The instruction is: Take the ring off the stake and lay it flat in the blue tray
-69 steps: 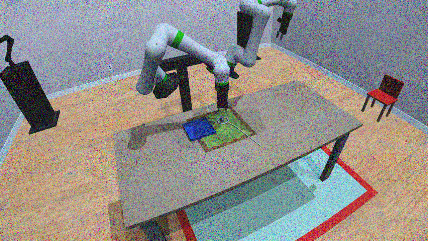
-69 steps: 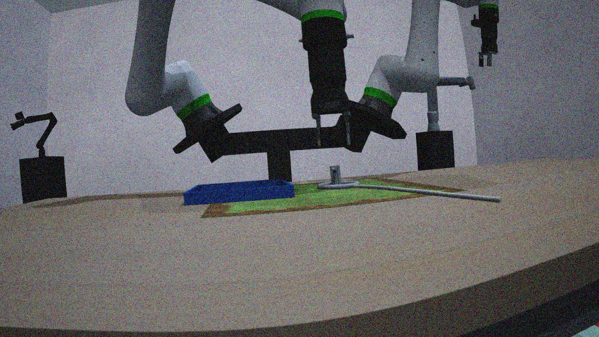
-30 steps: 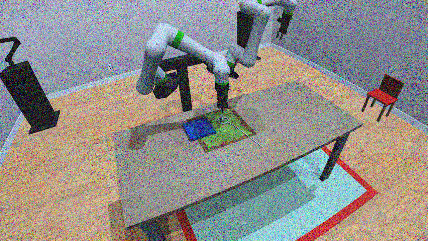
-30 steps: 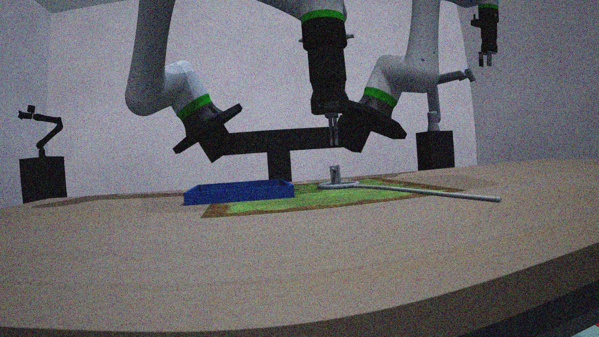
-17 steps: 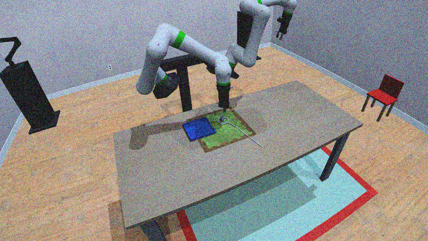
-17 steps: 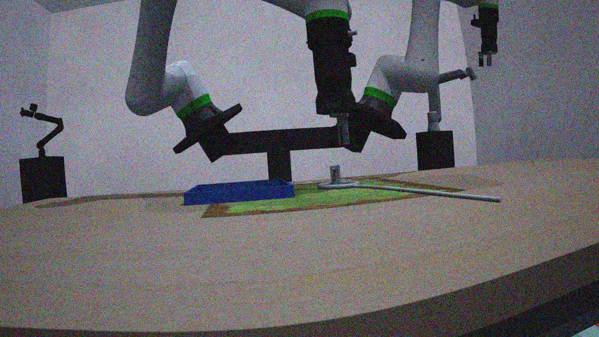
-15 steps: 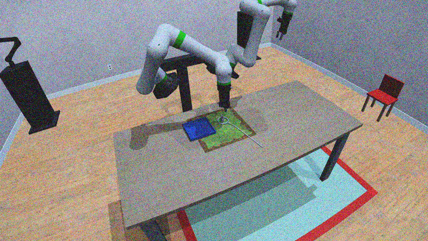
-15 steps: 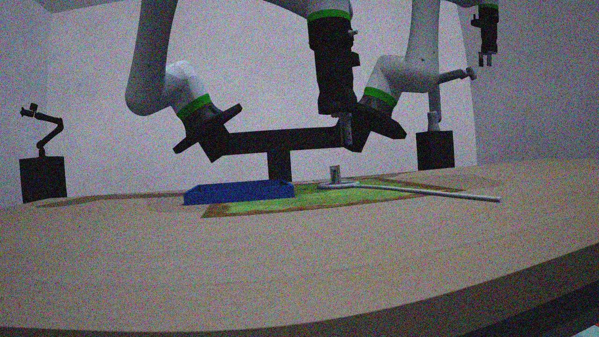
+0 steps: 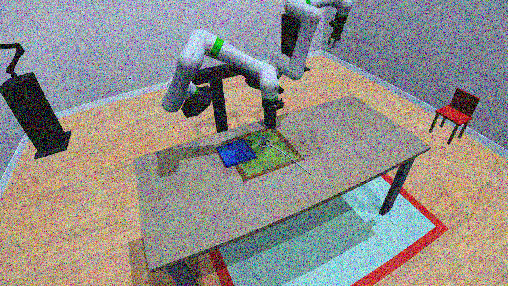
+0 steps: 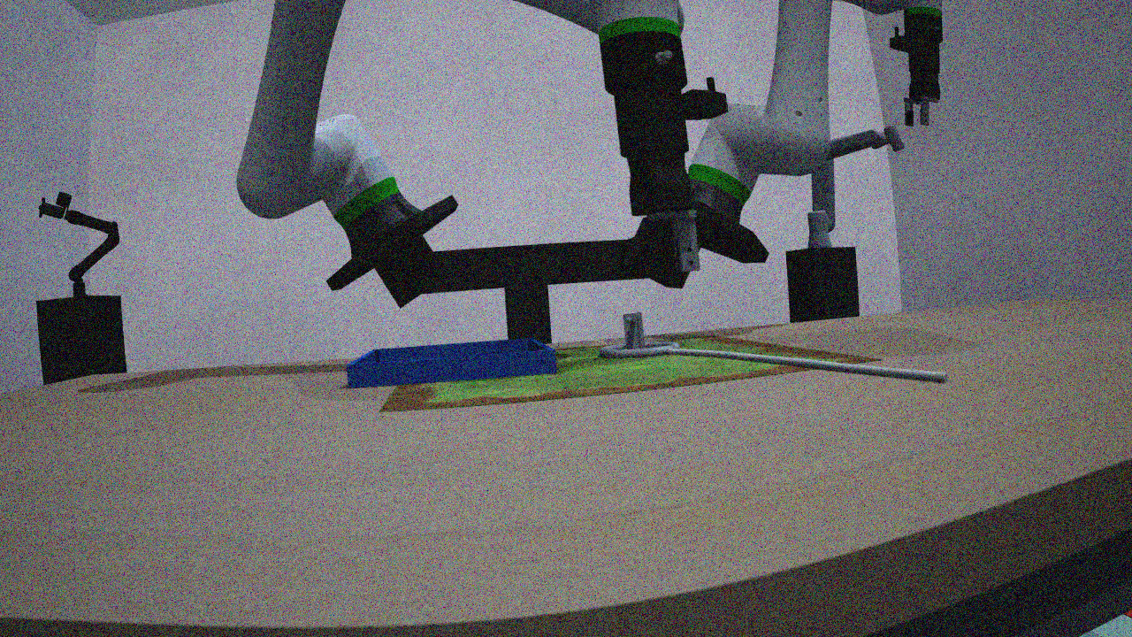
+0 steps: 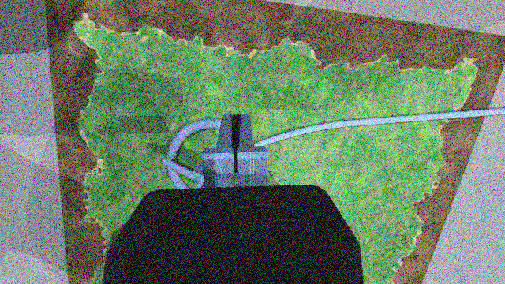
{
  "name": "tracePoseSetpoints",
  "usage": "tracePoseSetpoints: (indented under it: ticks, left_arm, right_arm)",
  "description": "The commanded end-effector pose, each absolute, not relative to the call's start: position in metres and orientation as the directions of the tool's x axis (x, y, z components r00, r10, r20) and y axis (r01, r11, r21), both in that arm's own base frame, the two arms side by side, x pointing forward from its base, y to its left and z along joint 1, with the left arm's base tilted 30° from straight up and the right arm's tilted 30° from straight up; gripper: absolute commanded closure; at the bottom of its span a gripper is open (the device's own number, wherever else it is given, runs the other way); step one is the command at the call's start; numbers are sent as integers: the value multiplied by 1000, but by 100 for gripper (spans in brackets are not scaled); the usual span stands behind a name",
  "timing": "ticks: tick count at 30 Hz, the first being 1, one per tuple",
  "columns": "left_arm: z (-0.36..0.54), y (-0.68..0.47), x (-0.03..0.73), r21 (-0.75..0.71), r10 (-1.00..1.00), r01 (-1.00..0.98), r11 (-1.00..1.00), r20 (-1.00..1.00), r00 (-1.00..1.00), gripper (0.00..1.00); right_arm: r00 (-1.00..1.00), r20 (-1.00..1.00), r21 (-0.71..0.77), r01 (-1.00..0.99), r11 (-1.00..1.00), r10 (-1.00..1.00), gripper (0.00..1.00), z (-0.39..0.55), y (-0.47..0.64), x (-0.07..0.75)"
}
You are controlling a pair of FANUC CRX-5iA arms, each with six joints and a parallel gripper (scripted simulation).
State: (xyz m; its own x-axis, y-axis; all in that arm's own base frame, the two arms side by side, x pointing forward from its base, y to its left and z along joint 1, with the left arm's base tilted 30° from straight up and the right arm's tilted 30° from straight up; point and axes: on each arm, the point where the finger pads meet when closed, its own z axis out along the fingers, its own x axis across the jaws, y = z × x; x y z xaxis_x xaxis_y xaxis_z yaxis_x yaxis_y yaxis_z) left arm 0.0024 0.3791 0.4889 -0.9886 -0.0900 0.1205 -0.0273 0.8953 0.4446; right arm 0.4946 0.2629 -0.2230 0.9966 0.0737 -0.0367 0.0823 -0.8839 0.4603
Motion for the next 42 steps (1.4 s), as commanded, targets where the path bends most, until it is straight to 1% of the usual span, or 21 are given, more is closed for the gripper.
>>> tracePoseSetpoints:
  ticks: [1, 6, 7, 42]
  left_arm:
    - [490, 379, 3, 447, -90, -27, 894, 120, -989, 0]
    - [490, 379, 3, 447, -90, -27, 894, 120, -989, 0]
    - [490, 379, 3, 447, -90, -27, 894, 120, -989, 0]
    - [490, 379, 3, 447, -90, -27, 894, 120, -989, 0]
  right_arm:
    - [981, 115, 462, -194, -865, -158, 100, -223, 266, 496]
    - [922, 221, 439, -385, -812, -318, 100, -223, 266, 496]
    - [919, 225, 438, -392, -809, -323, 100, -223, 266, 496]
    - [919, 225, 438, -392, -809, -323, 100, -226, 264, 496]
